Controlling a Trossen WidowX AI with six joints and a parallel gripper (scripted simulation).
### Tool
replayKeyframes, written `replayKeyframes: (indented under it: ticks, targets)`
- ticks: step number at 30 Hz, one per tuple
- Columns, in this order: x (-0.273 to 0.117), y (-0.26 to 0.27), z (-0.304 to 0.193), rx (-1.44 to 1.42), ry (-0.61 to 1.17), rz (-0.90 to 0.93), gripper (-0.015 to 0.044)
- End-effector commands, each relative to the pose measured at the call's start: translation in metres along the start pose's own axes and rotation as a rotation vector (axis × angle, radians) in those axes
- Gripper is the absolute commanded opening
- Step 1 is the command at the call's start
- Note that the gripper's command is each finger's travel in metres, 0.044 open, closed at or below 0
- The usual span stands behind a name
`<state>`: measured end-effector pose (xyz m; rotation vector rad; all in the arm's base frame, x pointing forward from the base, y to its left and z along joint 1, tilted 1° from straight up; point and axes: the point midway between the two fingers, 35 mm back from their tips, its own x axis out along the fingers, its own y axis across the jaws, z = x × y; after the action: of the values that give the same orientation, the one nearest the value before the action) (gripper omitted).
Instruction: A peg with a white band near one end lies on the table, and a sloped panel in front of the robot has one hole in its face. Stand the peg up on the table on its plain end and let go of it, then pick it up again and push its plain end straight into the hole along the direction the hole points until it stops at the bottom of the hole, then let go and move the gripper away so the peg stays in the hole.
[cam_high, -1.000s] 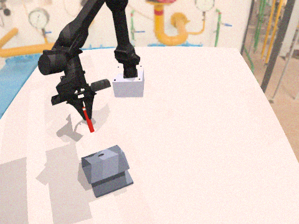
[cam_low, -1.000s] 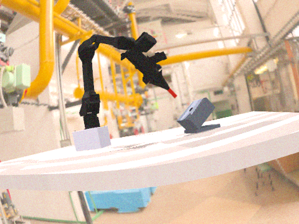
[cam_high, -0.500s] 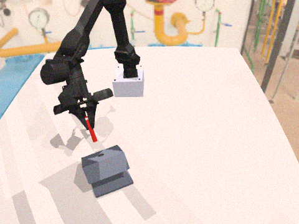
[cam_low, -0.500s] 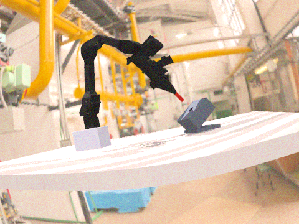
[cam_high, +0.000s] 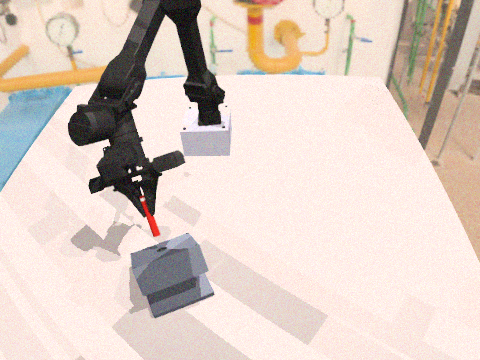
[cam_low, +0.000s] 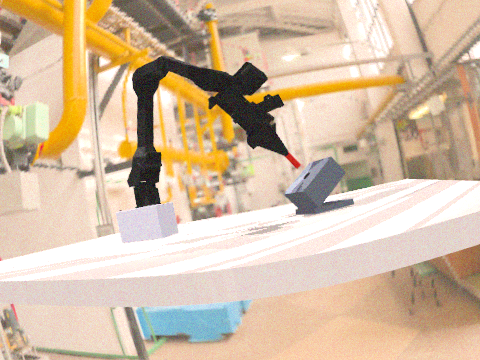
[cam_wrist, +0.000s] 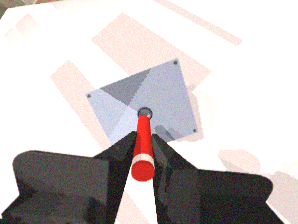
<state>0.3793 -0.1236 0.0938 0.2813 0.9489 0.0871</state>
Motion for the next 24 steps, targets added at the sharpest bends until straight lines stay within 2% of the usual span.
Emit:
replayKeyframes:
  ticks: [1,16,24]
  targets:
    - [0.005,0.0,-0.001,0.004,0.004,-0.003,0.0]
    - [0.024,-0.001,-0.002,0.004,0.003,-0.003,0.0]
    - [0.019,0.0,0.0,-0.001,-0.002,0.0,0.0]
